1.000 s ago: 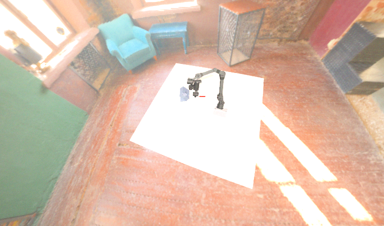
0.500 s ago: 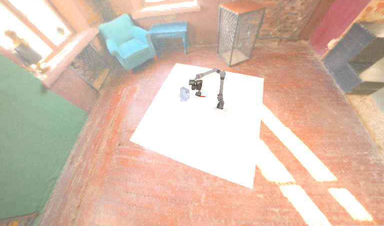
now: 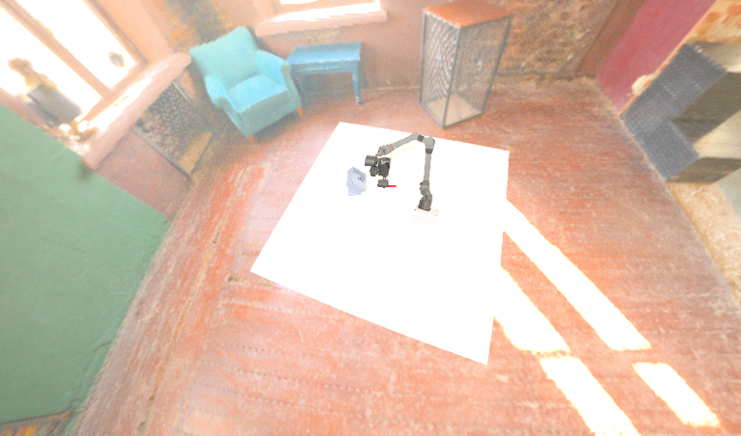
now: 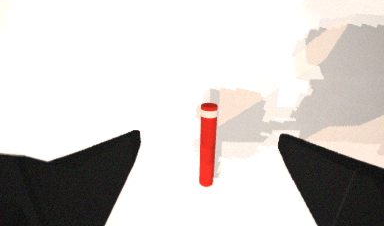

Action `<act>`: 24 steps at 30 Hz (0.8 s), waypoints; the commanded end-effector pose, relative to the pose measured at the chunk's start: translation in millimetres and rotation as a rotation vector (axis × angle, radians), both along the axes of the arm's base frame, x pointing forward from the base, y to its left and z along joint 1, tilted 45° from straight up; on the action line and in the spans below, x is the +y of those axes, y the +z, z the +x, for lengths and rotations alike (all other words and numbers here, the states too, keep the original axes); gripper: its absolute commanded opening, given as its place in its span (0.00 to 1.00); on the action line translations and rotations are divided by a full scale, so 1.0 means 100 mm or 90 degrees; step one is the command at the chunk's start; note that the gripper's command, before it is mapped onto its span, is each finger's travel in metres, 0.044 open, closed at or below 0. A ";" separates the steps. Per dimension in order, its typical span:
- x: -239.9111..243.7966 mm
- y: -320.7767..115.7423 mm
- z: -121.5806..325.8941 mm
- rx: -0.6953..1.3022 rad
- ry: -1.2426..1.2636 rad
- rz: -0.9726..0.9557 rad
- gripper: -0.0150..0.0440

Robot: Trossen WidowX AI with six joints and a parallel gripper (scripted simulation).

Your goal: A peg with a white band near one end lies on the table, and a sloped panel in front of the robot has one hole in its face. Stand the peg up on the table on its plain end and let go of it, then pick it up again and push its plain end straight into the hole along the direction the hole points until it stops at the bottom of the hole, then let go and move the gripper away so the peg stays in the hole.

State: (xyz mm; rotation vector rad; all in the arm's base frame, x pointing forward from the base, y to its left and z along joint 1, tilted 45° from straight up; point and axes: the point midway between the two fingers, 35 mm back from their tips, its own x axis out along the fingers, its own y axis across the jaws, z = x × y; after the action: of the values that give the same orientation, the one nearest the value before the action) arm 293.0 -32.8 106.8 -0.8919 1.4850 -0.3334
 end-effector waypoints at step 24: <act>-0.32 -0.29 0.03 0.001 0.002 -0.006 1.00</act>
State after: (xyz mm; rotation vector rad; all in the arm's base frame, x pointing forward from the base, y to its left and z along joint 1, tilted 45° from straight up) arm 295.8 -61.6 80.3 -0.8963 1.4835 -0.3372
